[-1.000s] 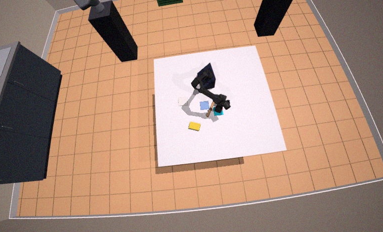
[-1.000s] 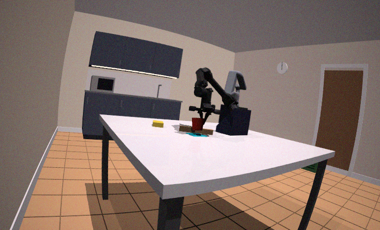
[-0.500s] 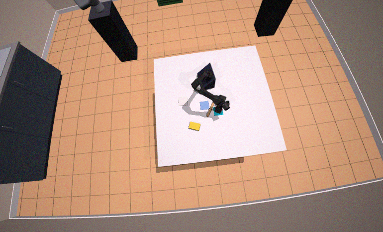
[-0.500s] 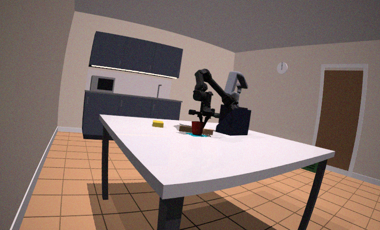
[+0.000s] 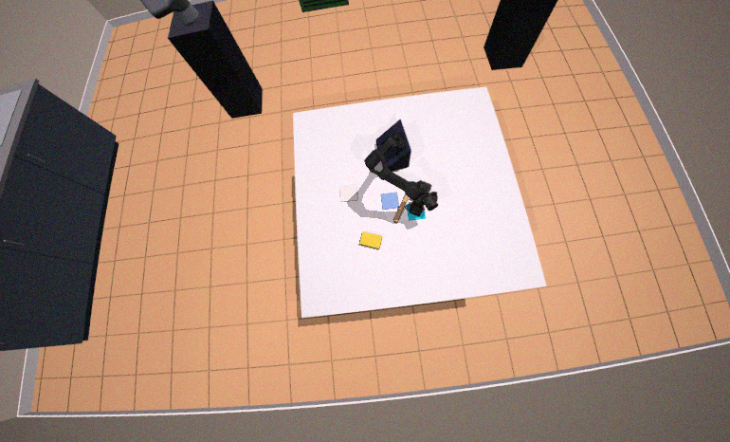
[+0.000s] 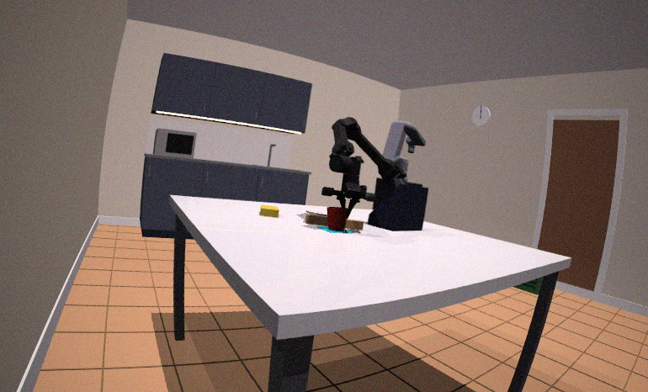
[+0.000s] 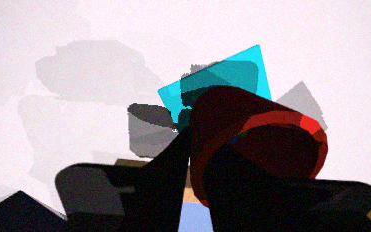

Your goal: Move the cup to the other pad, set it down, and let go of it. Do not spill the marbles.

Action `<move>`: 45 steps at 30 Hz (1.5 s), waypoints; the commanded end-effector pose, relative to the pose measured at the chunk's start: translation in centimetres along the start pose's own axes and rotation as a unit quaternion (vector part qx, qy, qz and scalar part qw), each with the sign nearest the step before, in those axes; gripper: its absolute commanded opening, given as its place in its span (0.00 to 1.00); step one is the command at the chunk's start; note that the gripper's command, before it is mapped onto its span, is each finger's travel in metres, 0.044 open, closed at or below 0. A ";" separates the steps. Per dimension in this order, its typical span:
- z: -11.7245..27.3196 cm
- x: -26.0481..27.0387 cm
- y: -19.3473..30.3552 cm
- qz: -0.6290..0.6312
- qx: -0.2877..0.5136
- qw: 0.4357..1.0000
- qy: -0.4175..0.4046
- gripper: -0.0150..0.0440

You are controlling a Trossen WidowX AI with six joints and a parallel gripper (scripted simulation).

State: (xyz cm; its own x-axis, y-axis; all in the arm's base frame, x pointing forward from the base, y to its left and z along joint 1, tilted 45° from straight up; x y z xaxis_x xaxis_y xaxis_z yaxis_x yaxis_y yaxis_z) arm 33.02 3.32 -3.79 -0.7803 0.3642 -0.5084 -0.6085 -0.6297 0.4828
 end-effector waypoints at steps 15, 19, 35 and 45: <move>0.7 -0.1 -0.1 0.000 0.000 1.000 0.000 0.47; 1.3 0.0 -0.1 0.000 0.000 1.000 0.000 0.47; 3.9 0.1 -0.2 0.002 0.001 1.000 0.000 0.47; 4.6 0.3 -0.1 0.007 0.004 1.000 0.001 0.52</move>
State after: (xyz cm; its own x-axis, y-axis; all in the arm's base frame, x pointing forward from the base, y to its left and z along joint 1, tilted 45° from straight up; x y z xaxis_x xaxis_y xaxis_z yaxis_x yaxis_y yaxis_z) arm 32.11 6.71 -0.64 -0.7880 0.3539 -0.5038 -0.5990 -0.6299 0.4945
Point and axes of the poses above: the point midway between the two fingers, 35 mm back from their tips, its own z axis back along the fingers, its own x axis across the jaws, y = z × x, the point moved 3 cm from there along z, back along the fingers, and after that the axes turned 7 degrees about -z, right-handed, at the moved point
